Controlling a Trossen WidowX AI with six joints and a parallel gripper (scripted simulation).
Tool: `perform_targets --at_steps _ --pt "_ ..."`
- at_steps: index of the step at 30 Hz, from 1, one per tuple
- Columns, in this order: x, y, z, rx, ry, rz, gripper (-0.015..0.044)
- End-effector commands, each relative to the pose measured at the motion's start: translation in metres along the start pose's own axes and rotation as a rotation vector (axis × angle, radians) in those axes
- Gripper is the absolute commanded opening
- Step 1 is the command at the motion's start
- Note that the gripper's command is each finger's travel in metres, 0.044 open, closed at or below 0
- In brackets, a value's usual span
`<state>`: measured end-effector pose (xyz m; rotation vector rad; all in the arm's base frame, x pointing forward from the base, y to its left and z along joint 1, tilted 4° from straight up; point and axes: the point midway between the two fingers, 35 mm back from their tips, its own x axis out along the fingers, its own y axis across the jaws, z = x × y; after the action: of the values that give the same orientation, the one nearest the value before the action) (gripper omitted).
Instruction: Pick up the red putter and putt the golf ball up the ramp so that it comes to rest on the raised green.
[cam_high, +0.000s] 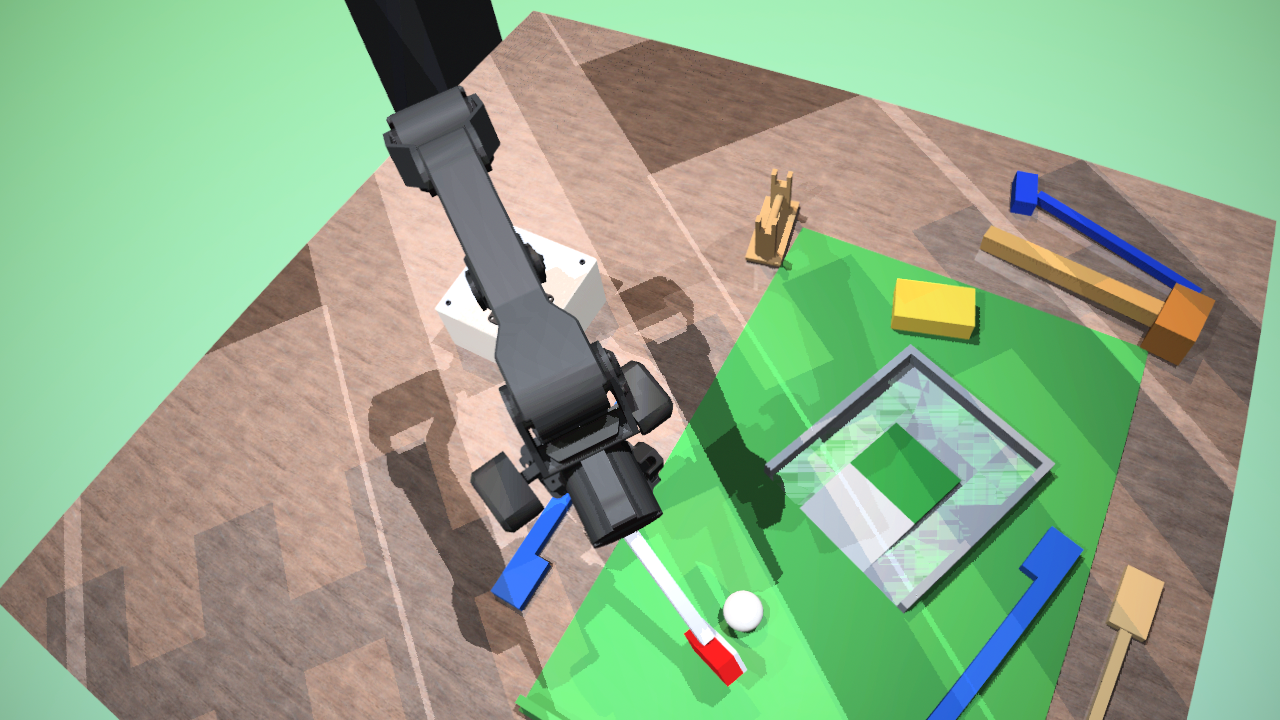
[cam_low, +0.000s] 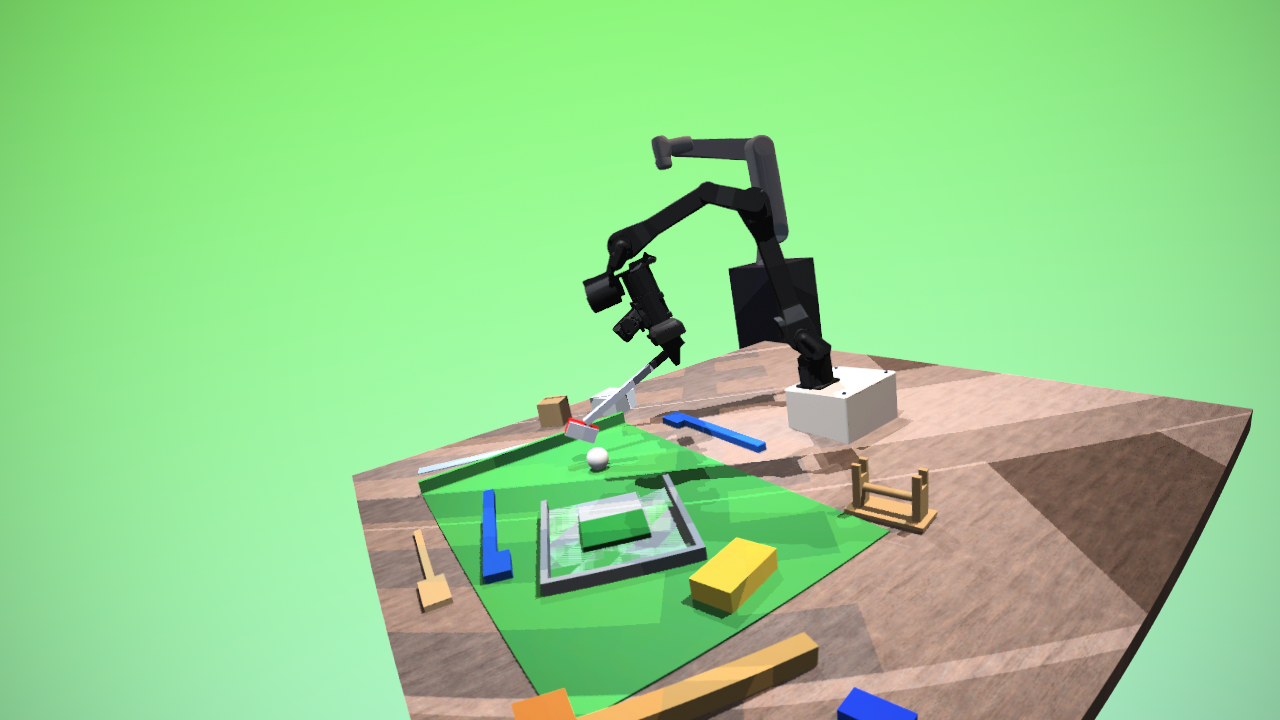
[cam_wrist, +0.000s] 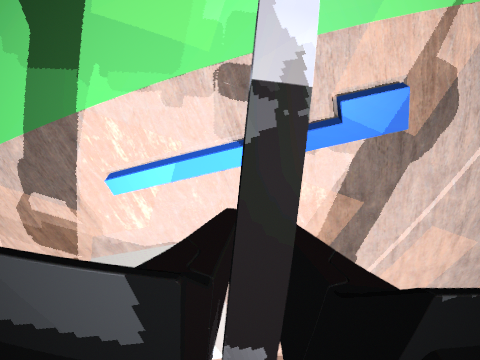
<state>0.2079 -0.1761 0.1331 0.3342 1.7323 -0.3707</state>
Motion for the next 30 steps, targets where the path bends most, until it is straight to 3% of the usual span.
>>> perform_targets --at_steps 1,30 --pt "0.006 0.0 0.001 0.003 0.001 -0.003 0.0" --pt "0.03 0.0 0.008 0.004 -0.002 0.0 0.0"
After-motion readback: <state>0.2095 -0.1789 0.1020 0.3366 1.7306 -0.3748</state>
